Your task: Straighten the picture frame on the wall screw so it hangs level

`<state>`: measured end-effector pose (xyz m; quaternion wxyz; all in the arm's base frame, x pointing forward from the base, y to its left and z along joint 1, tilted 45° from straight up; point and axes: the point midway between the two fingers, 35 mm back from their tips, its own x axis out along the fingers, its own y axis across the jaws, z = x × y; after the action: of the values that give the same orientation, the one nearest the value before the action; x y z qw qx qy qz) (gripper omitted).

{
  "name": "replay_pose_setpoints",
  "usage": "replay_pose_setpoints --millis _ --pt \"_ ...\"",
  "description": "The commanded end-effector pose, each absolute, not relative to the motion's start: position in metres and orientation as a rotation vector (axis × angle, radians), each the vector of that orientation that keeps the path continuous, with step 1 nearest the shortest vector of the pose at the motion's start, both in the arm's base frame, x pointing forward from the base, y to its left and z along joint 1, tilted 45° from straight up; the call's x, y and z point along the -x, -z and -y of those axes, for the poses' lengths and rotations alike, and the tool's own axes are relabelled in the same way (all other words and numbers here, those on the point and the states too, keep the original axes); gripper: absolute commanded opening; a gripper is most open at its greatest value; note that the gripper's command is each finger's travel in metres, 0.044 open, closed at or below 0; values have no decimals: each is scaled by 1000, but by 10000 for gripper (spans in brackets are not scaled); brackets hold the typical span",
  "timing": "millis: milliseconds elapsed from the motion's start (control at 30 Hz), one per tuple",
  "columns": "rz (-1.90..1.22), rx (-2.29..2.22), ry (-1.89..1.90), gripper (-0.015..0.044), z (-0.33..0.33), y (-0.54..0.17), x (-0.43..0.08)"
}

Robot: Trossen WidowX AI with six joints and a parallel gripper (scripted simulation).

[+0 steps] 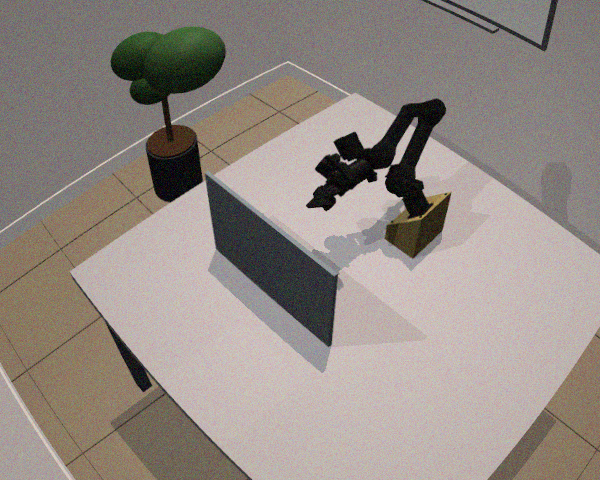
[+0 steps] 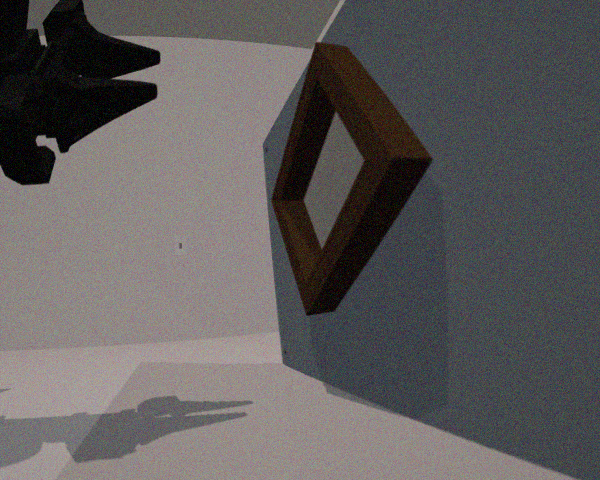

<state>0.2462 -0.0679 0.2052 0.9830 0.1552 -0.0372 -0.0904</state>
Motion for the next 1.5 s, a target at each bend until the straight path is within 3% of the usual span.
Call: replay_pose_setpoints --millis 0,800,1267,1467 --pt "52 -318 187 260 85 -181 -250" --pt "51 -317 187 260 101 -165 -243" --pt "61 -314 185 260 116 -169 -316" --pt "62 -314 184 260 116 -167 -320"
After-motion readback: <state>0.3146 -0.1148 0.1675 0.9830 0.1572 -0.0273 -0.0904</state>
